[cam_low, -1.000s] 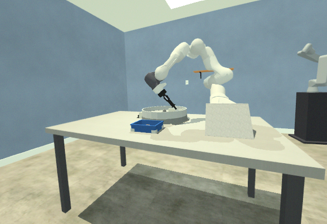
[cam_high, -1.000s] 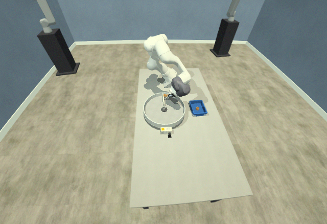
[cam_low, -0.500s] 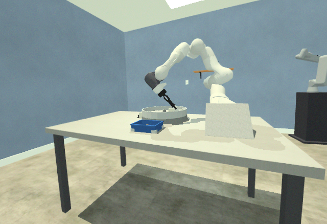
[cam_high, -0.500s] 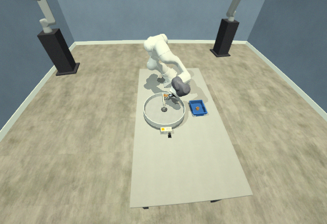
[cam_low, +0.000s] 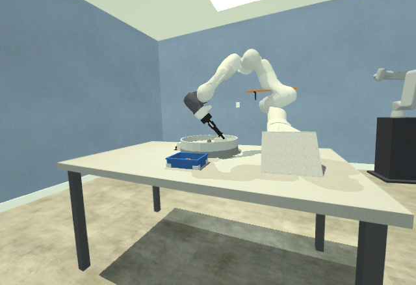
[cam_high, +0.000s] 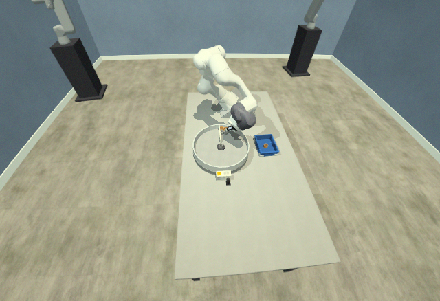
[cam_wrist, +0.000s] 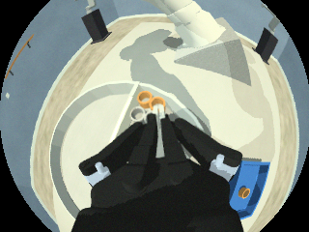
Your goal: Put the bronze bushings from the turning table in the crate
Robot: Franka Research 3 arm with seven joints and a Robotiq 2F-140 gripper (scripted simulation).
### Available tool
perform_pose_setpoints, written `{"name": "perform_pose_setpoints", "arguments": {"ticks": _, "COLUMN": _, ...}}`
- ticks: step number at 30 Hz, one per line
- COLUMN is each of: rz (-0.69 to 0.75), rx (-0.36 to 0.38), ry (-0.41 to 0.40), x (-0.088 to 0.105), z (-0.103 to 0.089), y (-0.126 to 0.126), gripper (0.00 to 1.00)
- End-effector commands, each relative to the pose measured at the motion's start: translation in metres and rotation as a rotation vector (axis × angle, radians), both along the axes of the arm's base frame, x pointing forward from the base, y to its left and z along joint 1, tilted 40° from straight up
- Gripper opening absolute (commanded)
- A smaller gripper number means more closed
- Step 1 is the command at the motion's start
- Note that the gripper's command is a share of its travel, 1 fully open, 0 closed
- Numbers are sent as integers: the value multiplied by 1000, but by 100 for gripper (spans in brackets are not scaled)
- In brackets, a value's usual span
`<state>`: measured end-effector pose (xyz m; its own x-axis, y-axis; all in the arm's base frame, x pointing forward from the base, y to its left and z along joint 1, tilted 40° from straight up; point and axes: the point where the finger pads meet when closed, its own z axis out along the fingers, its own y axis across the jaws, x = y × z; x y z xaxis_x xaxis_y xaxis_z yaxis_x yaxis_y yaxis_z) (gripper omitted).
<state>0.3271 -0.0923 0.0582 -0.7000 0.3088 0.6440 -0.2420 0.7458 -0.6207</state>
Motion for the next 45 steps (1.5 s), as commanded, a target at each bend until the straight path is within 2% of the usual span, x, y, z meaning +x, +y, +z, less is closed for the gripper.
{"name": "perform_pose_setpoints", "arguments": {"ticks": 1, "rz": 6, "rx": 2, "ry": 5, "x": 0, "z": 0, "y": -2, "gripper": 0}}
{"name": "perform_pose_setpoints", "arguments": {"ticks": 21, "rz": 6, "rx": 2, "ry": 5, "x": 0, "z": 3, "y": 1, "gripper": 0}}
{"name": "perform_pose_setpoints", "arguments": {"ticks": 36, "rz": 6, "rx": 2, "ry": 5, "x": 5, "z": 50, "y": 40, "gripper": 0}}
{"name": "perform_pose_setpoints", "arguments": {"ticks": 45, "rz": 6, "rx": 2, "ry": 5, "x": 5, "z": 58, "y": 46, "gripper": 0}}
